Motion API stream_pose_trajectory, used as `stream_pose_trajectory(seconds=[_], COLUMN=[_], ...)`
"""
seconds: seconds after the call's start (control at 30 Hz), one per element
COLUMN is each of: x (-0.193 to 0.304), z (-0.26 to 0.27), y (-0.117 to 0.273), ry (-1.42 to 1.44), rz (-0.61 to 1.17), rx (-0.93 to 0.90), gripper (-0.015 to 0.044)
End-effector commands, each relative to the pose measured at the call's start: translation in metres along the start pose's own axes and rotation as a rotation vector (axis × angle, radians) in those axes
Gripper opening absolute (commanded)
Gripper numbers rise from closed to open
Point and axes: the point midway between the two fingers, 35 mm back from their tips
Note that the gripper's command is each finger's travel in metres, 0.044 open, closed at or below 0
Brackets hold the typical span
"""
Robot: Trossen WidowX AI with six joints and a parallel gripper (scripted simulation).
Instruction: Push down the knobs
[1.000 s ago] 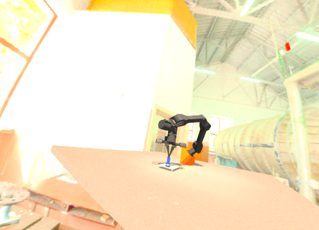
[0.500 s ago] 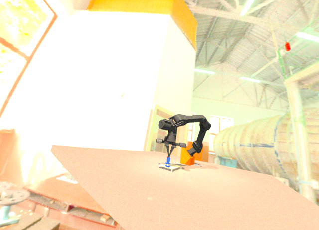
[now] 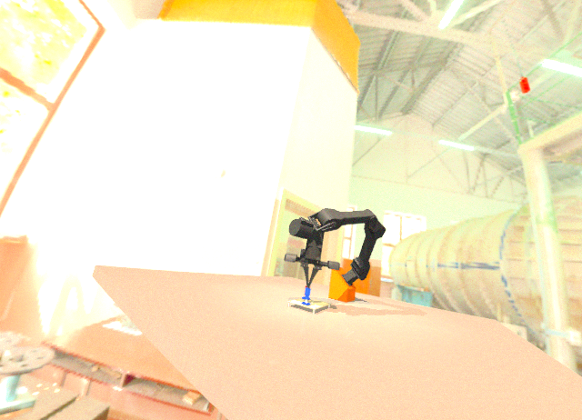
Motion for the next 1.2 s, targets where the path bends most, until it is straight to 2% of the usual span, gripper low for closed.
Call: stream_pose_trajectory(seconds=[0.0, 1.17], x=[0.0024, 0.0024], z=[-0.0031, -0.0032], y=[-0.0128, -0.0184], ry=[0.015, 0.015], rz=[-0.010, -0.010], rx=[0.009, 0.009], gripper=[0.0000, 0.0000])
Point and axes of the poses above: the point midway between the two fingers, 35 mm back from their tips, its own y axis back along the fingers, its own z axis across the jaws, x = y × z, and after that the axes turned 10 degrees about -y, right-handed
